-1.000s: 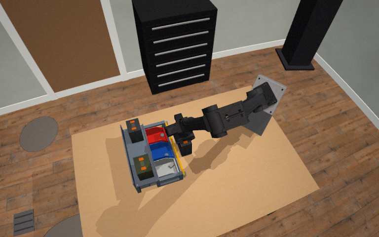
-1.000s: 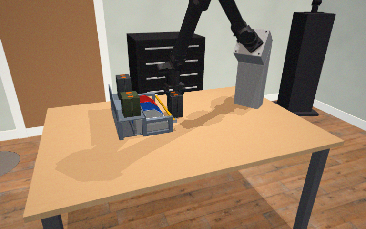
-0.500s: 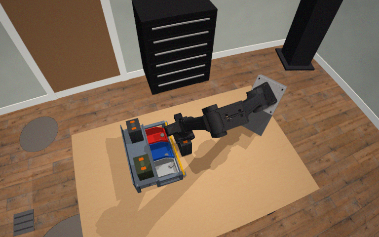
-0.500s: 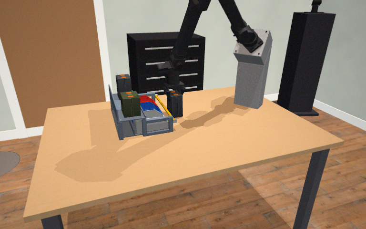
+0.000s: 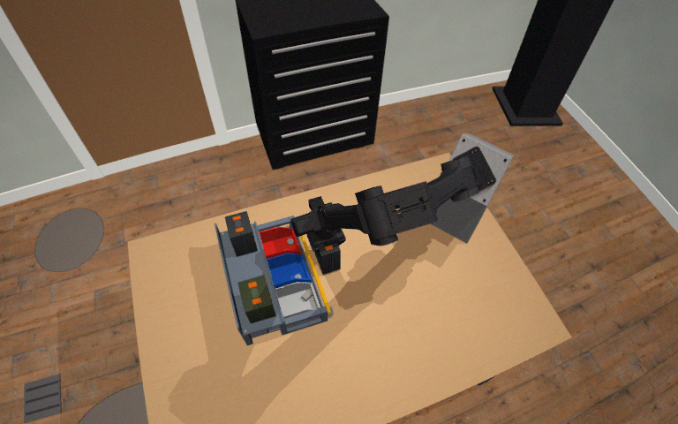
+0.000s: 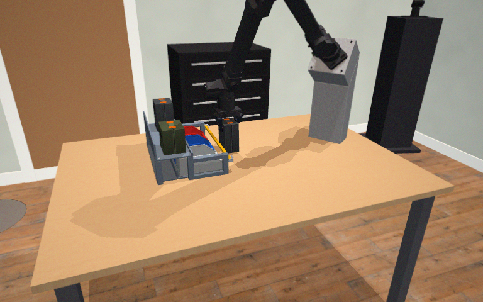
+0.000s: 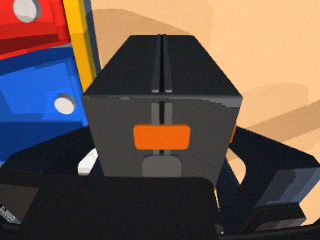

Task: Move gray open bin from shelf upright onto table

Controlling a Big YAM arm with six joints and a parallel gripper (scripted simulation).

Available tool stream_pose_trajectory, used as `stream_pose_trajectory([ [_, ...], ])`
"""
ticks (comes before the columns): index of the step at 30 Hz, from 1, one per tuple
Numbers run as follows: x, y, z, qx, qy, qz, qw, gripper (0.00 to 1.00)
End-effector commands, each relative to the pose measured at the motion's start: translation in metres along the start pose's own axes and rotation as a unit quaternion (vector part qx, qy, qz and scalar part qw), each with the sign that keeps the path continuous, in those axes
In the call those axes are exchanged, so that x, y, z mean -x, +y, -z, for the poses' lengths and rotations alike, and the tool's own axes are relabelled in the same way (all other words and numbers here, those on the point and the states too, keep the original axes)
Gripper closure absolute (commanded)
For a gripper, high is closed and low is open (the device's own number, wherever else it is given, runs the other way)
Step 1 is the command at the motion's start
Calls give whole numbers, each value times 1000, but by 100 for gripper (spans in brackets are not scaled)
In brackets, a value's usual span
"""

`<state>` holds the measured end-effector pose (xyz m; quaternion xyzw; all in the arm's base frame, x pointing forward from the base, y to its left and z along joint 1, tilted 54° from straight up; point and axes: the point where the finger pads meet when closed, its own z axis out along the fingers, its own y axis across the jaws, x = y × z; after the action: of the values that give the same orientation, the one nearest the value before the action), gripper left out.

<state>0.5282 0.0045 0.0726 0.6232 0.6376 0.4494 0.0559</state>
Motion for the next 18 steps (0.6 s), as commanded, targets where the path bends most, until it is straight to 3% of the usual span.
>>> stream_pose_trajectory([
  [1, 30, 10, 17, 12, -18, -10, 1000, 100],
  [8, 37, 20, 26, 23, -18, 0, 1000, 100],
  [10, 49, 7, 17, 10, -18, -12, 1000, 100],
  [12, 54, 7, 17, 10, -18, -12, 1000, 100],
  [15, 55, 19, 26, 23, -18, -1, 1000, 100],
  [18, 69, 7, 18, 11, -18, -12, 1000, 100],
])
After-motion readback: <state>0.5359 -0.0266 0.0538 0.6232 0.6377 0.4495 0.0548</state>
